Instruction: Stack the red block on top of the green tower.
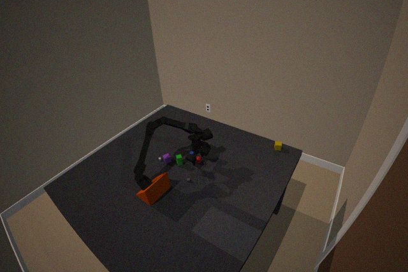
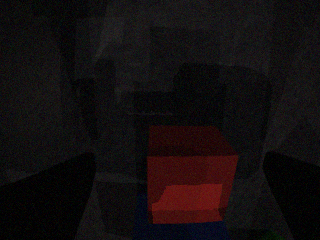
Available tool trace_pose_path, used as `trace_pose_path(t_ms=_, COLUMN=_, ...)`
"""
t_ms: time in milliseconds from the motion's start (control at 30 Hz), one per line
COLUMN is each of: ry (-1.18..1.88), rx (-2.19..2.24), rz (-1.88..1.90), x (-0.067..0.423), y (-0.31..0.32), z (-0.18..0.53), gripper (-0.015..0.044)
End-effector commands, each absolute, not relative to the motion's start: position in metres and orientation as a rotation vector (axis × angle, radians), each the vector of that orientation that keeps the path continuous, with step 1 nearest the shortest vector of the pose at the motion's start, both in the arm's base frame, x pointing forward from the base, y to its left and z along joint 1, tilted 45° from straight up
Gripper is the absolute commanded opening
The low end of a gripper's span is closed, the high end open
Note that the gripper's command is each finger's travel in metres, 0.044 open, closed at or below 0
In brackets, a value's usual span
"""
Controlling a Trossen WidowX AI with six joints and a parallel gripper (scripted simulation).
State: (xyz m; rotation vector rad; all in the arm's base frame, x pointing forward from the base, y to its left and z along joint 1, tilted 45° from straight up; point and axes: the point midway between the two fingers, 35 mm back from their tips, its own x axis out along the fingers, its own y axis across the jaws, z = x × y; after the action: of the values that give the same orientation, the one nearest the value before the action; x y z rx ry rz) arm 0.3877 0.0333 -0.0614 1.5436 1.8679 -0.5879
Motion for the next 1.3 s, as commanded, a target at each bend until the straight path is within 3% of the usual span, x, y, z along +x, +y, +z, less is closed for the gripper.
trace_pose_path(t_ms=0, ry=1.868, rx=1.552, rz=-0.590, x=0.388, y=0.035, z=-0.063, gripper=0.0440)
trace_pose_path(t_ms=300, ry=1.868, rx=1.552, rz=-0.590, x=0.388, y=0.034, z=-0.062, gripper=0.0440)
trace_pose_path(t_ms=667, ry=1.868, rx=1.552, rz=-0.590, x=0.388, y=0.034, z=-0.062, gripper=0.0151)
trace_pose_path(t_ms=933, ry=1.868, rx=1.552, rz=-0.590, x=0.388, y=0.034, z=-0.062, gripper=0.0098)
trace_pose_path(t_ms=1067, ry=1.867, rx=1.552, rz=-0.591, x=0.389, y=0.027, z=-0.055, gripper=0.0000)
trace_pose_path(t_ms=1267, ry=1.867, rx=1.551, rz=-0.592, x=0.392, y=0.004, z=-0.033, gripper=0.0000)
